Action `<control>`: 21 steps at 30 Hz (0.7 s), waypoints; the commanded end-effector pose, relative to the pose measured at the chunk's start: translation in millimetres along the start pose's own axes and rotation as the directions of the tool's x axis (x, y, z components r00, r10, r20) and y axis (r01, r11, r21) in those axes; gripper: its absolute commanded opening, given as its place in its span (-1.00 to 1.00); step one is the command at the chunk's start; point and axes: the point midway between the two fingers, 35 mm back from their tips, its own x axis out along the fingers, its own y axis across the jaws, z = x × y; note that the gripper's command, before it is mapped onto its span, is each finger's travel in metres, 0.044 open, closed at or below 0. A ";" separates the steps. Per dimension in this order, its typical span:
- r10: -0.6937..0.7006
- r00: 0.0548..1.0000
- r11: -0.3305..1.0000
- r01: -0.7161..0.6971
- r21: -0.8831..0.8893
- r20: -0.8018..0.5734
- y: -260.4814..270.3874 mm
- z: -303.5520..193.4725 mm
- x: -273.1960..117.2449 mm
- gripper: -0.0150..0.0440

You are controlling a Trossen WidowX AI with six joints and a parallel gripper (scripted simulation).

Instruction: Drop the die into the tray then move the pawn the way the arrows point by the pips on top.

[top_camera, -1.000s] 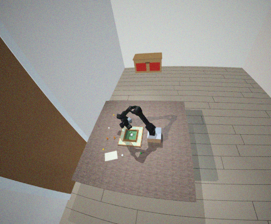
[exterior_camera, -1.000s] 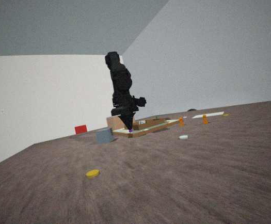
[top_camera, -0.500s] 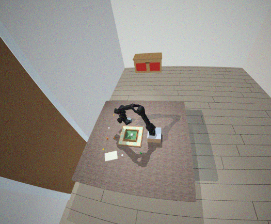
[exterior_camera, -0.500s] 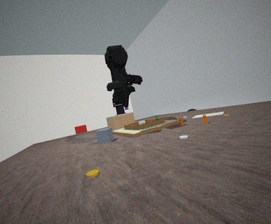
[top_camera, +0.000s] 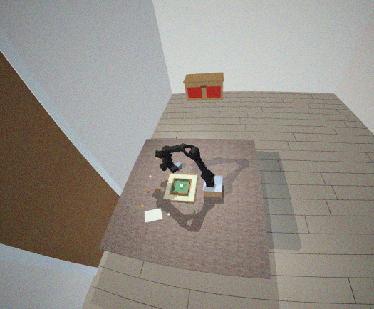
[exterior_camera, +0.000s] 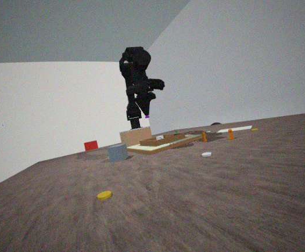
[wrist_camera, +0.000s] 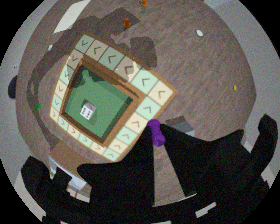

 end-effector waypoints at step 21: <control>0.008 1.000 1.000 -0.008 0.021 0.013 75.3 128.1 44.1 -0.49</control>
